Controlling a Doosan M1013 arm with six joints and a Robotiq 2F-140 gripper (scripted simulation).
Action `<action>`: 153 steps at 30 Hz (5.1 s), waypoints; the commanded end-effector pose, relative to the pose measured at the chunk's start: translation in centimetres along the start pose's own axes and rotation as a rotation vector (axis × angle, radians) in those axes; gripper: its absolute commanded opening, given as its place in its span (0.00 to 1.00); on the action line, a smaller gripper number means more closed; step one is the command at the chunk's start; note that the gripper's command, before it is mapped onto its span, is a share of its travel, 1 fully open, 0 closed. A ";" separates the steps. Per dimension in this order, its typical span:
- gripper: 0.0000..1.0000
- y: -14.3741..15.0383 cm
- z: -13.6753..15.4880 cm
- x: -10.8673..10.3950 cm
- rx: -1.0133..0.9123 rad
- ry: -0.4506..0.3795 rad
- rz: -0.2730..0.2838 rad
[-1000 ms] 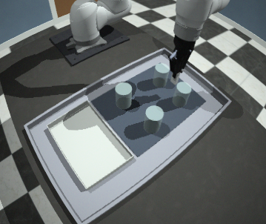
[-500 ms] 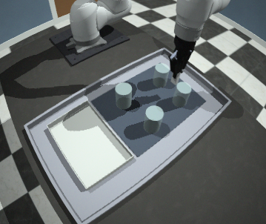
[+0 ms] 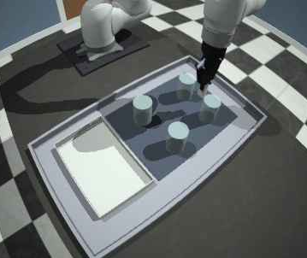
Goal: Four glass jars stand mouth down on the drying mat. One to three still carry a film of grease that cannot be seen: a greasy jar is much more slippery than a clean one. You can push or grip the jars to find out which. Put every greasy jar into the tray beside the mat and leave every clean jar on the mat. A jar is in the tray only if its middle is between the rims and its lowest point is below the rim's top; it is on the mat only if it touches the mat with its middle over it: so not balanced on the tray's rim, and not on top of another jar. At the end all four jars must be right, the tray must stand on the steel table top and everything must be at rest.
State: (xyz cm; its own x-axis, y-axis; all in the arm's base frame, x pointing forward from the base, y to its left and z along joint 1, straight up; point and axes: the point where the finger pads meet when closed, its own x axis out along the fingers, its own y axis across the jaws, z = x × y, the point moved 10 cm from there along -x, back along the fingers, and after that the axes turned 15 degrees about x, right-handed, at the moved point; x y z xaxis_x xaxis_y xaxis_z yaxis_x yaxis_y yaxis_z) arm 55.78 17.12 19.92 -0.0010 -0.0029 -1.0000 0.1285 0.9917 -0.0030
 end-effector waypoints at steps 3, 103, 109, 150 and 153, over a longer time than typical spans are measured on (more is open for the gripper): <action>0.00 0.0 0.1 0.0 0.000 0.000 0.000; 0.00 0.3 1.2 -0.5 0.000 0.000 0.000; 0.00 0.3 1.3 -0.6 0.000 0.000 0.000; 0.00 -0.3 -1.1 0.0 0.000 0.000 0.000; 0.00 -0.3 -1.1 0.0 0.000 0.000 0.000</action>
State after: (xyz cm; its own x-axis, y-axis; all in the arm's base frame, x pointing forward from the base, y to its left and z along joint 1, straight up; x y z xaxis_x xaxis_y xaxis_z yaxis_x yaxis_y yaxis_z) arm 54.70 16.98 19.92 -0.0012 -0.0030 -1.0000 0.1285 0.9917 -0.0031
